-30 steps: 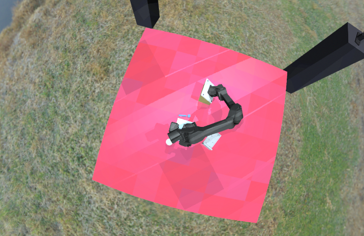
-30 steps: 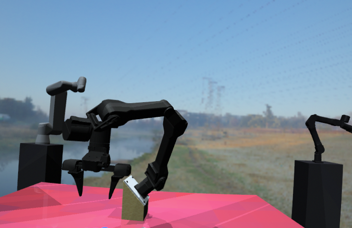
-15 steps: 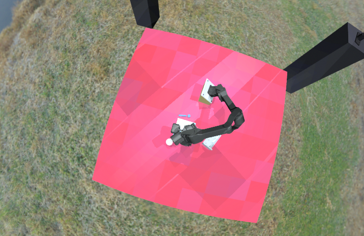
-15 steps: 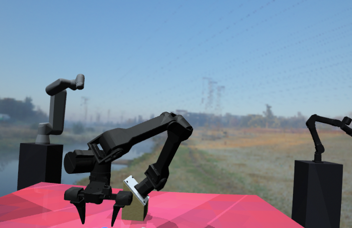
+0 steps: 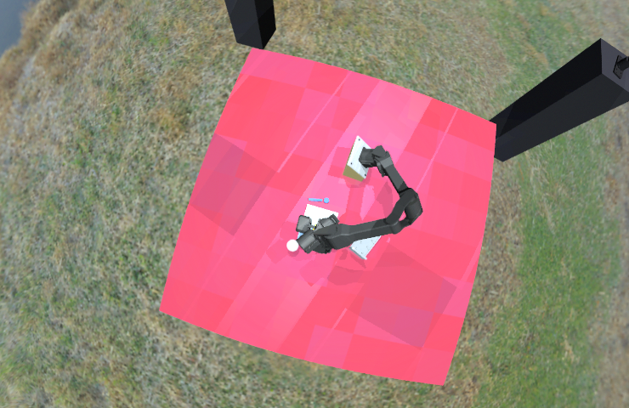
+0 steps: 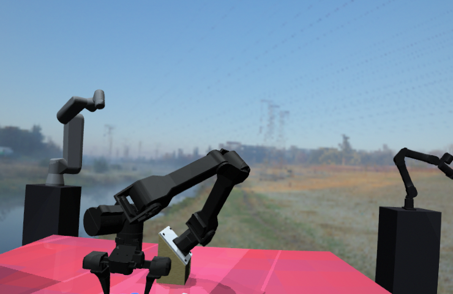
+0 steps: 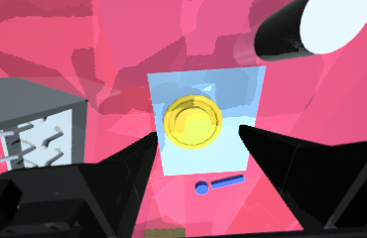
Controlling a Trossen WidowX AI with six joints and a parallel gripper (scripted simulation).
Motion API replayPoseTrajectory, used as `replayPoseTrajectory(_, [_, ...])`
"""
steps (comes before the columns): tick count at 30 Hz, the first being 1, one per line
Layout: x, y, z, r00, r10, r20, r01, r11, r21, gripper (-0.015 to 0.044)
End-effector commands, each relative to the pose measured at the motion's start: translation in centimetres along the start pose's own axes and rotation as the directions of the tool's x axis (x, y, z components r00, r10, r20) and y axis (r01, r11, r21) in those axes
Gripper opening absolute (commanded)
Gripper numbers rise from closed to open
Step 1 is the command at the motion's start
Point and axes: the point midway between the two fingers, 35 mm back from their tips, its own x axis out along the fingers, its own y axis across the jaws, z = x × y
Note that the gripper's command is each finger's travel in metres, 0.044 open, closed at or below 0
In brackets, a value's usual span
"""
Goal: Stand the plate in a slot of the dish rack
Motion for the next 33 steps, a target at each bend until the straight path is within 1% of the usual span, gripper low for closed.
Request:
replayPoseTrajectory(1, [0.9,0.0,-0.2,1.0,0.008,-0.004,-0.008,1.0,0.011,0.04])
replayPoseTrajectory(18, [3.4,0.3,-0.1,1.0,0.011,-0.004,-0.011,1.0,0.011,0.04])
replayPoseTrajectory(21, [3.4,0.3,-0.1,1.0,0.011,-0.004,-0.011,1.0,0.011,0.0383])
replayPoseTrajectory(26, [3.4,0.3,-0.1,1.0,0.011,-0.004,-0.011,1.0,0.011,0.0383])
replayPoseTrajectory(33, [3.4,0.3,-0.1,1.0,0.011,-0.004,-0.011,1.0,0.011,0.0337])
